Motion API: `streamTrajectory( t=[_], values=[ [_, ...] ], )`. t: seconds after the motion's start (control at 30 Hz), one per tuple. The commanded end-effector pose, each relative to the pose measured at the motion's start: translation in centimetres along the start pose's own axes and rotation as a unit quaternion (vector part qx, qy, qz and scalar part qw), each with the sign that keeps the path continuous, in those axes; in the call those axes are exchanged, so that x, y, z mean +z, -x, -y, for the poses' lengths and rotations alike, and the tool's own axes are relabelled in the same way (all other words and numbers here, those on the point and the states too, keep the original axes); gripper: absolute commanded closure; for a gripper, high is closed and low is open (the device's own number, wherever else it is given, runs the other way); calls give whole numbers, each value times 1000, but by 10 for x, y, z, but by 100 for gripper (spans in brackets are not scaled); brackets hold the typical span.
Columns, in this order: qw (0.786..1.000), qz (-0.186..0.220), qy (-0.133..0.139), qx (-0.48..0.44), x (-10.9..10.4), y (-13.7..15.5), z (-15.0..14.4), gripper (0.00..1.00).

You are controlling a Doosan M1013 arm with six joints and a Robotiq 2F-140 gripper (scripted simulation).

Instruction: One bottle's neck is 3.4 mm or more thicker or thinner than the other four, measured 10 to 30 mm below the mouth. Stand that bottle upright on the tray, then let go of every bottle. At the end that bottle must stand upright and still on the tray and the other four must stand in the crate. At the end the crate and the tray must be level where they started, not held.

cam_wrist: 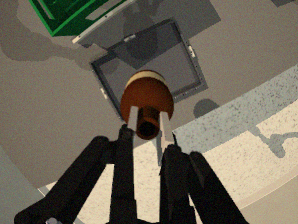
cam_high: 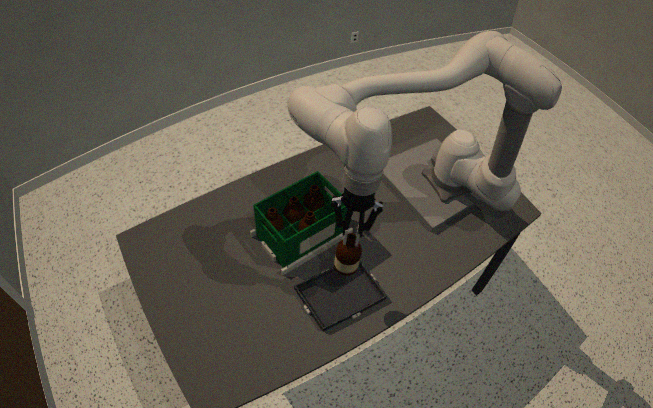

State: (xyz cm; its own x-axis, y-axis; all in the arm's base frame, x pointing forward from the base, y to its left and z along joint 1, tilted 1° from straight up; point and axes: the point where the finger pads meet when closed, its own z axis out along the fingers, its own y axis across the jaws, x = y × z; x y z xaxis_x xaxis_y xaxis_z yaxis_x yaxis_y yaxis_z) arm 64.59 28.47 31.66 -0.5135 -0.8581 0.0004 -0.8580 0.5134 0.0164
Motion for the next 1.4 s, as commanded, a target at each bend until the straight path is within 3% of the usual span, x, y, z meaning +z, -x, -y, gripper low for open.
streamTrajectory(
  t=[0.0,0.57,1.37],
  values=[
    [1000,0,0,0,0,0,0,100],
    [1000,0,0,0,16,0,0,100],
    [1000,0,0,0,73,0,0,100]
  ],
)
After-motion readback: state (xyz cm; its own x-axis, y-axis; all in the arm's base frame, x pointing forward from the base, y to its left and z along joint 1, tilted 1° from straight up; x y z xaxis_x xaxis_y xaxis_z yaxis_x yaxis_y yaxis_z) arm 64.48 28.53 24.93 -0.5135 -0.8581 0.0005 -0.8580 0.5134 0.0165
